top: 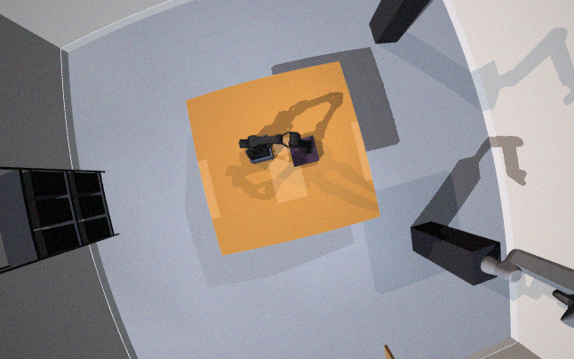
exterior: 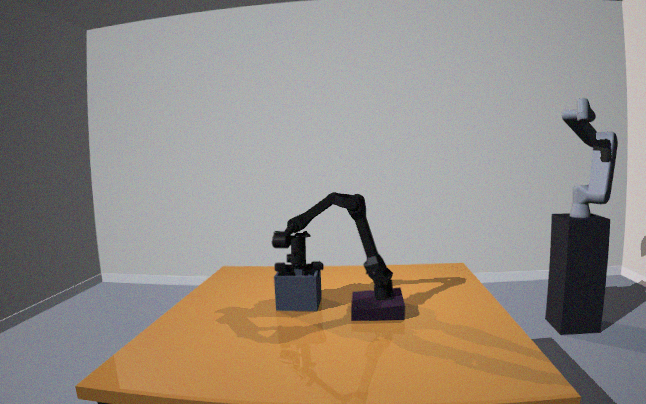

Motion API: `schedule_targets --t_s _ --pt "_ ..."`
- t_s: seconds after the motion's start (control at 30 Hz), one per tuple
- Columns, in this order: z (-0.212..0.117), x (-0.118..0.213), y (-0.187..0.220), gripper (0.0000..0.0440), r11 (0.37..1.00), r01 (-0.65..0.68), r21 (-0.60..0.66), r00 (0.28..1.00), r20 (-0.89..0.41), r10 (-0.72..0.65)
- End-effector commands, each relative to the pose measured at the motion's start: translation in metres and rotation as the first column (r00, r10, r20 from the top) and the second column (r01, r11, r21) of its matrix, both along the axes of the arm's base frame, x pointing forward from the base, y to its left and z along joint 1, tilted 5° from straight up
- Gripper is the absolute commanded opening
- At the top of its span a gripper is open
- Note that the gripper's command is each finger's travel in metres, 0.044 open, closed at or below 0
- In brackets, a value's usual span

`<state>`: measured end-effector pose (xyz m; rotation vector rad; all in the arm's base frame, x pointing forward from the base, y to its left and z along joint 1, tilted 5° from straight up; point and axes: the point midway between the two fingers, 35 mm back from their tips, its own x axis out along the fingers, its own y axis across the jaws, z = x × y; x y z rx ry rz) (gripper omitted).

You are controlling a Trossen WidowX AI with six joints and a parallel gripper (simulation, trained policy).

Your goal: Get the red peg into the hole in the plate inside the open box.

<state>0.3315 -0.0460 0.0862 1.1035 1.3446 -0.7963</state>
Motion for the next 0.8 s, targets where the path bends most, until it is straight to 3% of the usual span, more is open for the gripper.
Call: schedule_targets --t_s 0.0,0.17,0.77 --pt "0.006 0.004 -0.001 0.0108 1.0 -0.008 0.014 1.0 0.011 0.008" --pt "0.018 0.008 -0.005 0.0113 0.999 -0.003 0.039 1.0 0.029 0.002" --pt "0.06 0.024 -0.007 0.0225 0.979 0.0 0.203 0.992 0.123 -0.026"
